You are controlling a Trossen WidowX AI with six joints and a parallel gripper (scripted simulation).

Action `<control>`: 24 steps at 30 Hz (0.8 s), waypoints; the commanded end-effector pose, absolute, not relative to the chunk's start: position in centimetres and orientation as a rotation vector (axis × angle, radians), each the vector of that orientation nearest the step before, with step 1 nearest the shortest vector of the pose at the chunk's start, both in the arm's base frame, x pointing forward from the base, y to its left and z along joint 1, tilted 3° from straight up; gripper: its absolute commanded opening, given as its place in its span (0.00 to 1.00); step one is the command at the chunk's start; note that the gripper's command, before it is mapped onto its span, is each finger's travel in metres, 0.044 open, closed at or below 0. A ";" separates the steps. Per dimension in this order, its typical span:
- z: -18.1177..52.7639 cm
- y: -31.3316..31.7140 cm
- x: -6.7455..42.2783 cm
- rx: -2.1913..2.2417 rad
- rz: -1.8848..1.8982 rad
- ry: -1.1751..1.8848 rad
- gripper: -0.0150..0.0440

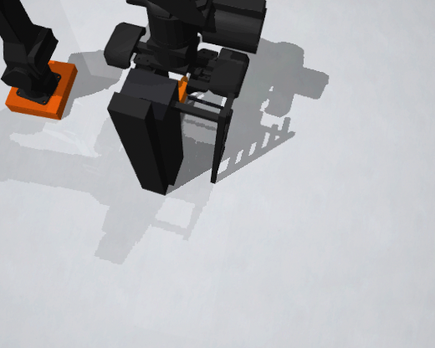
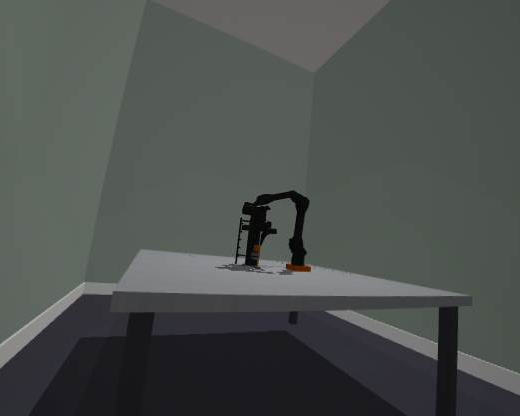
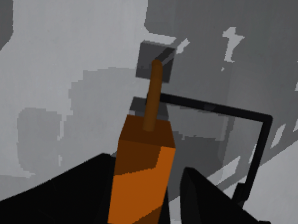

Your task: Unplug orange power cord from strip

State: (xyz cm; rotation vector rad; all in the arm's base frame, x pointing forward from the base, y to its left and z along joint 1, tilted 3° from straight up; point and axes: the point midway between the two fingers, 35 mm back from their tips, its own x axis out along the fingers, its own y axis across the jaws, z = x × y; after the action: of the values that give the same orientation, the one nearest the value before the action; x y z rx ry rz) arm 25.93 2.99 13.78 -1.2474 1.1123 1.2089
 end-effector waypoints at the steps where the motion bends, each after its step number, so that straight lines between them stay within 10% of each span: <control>1: 13.1 3.0 25.8 -1.245 1.220 1.110 0.53; 24: 13.0 3.4 26.0 -1.246 1.211 1.114 0.25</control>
State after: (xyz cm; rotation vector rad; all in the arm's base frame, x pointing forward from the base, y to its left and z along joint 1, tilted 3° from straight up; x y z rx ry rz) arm 25.87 2.99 12.93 -1.2478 1.1171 1.2131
